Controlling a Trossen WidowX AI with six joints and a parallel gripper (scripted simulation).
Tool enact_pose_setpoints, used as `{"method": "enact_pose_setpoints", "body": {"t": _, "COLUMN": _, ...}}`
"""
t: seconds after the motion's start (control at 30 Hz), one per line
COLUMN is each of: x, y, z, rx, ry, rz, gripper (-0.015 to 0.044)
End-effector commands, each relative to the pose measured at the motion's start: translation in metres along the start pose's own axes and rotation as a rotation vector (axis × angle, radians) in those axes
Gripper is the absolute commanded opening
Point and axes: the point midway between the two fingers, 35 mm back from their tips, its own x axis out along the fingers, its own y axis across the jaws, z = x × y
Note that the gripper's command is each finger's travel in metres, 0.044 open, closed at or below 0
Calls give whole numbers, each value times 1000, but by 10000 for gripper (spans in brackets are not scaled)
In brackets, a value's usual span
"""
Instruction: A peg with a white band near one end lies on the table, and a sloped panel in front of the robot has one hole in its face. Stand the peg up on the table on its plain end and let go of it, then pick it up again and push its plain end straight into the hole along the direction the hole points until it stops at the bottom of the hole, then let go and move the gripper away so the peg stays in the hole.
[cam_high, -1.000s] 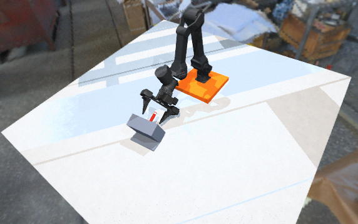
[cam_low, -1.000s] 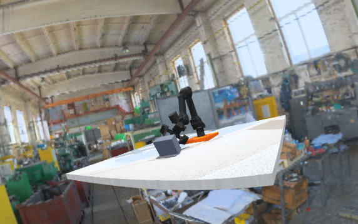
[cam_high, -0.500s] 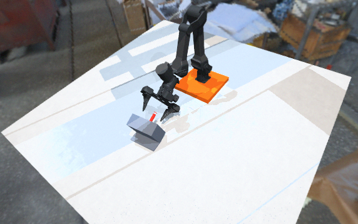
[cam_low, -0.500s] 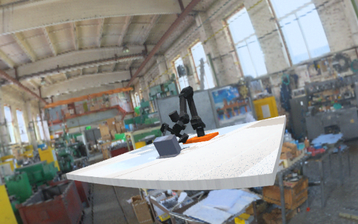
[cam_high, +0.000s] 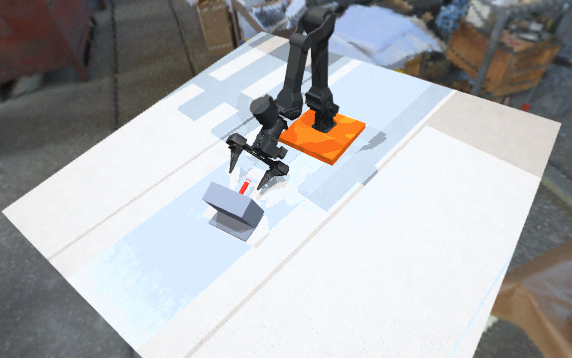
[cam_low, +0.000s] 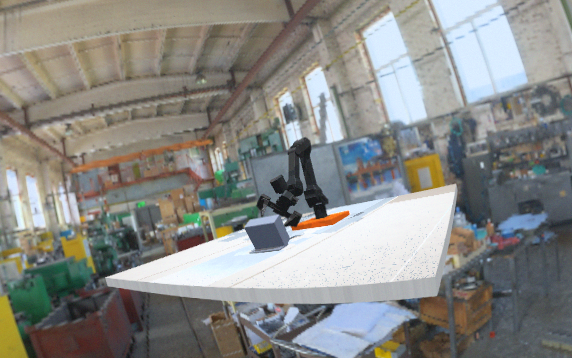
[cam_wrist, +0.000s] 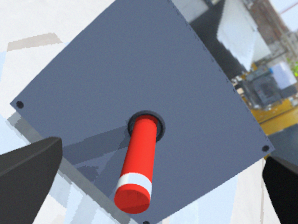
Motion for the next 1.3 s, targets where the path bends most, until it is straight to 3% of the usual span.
{"method": "enact_pose_setpoints", "body": {"t": 0.0, "x": -4, "y": 1, "z": -1, "rx": -3, "ry": 1, "rz": 4, "gripper": 440}}
{"method": "enact_pose_setpoints", "body": {"t": 1.27, "x": -32, "y": -4, "z": 1, "rx": -2, "ry": 0, "rz": 0, "gripper": 440}}
